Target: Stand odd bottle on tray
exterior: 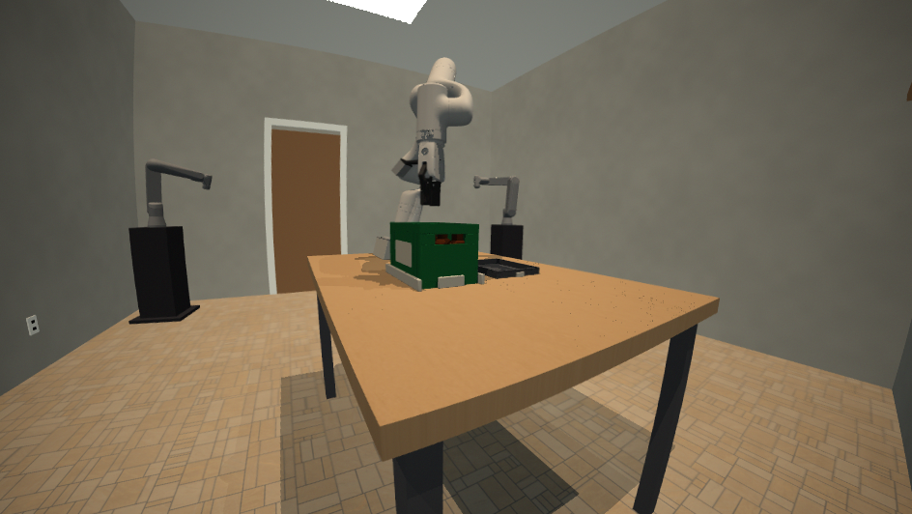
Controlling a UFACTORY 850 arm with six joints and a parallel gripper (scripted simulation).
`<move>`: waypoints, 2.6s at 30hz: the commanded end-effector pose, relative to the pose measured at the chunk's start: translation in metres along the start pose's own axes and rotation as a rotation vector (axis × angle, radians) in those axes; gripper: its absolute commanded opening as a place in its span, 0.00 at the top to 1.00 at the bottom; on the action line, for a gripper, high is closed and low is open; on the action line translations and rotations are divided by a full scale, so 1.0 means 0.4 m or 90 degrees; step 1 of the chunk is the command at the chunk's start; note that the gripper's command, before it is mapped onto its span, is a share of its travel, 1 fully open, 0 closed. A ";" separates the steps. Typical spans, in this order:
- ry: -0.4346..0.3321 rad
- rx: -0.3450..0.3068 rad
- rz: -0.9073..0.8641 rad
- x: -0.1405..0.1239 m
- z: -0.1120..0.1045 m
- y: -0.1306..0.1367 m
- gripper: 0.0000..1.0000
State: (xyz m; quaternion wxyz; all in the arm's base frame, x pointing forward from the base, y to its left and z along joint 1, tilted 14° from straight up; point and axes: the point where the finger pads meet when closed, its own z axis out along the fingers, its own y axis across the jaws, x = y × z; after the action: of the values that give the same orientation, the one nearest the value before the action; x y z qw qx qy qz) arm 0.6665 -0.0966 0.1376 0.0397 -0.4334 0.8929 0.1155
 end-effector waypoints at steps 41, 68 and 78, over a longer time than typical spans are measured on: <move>-0.001 0.001 0.000 -0.001 0.034 -0.002 0.35; -0.001 0.001 0.000 -0.002 0.100 -0.003 0.35; -0.001 0.001 0.000 -0.002 0.107 -0.003 0.35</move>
State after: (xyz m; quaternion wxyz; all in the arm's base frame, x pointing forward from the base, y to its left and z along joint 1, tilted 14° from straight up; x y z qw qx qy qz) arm 0.6656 -0.0862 0.0954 0.0397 -0.4334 0.8929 0.1155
